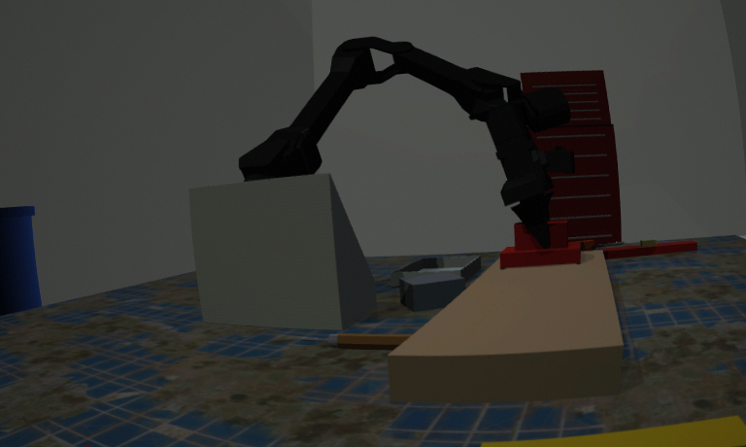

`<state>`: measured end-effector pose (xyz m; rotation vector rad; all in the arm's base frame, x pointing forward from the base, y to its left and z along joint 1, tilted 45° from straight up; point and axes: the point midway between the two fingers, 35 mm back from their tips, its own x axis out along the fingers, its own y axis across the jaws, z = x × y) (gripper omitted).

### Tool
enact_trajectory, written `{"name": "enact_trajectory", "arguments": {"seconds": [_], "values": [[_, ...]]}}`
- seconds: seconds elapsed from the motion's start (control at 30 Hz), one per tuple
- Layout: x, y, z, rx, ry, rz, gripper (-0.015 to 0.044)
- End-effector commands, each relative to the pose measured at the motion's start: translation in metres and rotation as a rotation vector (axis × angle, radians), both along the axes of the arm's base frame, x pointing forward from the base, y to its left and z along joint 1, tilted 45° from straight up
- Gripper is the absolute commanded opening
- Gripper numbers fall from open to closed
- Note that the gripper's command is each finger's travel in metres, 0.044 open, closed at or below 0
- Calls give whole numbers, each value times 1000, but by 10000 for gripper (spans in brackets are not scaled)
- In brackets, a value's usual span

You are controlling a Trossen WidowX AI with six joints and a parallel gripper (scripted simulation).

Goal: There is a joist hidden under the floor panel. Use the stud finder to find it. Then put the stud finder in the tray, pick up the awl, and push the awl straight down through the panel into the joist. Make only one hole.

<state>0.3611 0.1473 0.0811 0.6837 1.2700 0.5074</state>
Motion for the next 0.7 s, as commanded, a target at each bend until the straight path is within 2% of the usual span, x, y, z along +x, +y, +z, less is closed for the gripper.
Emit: {"name": "enact_trajectory", "arguments": {"seconds": [0.0,0.67], "values": [[0,6,6,2,-2,3,0],[1,28,28,4,-3,3,0]]}}
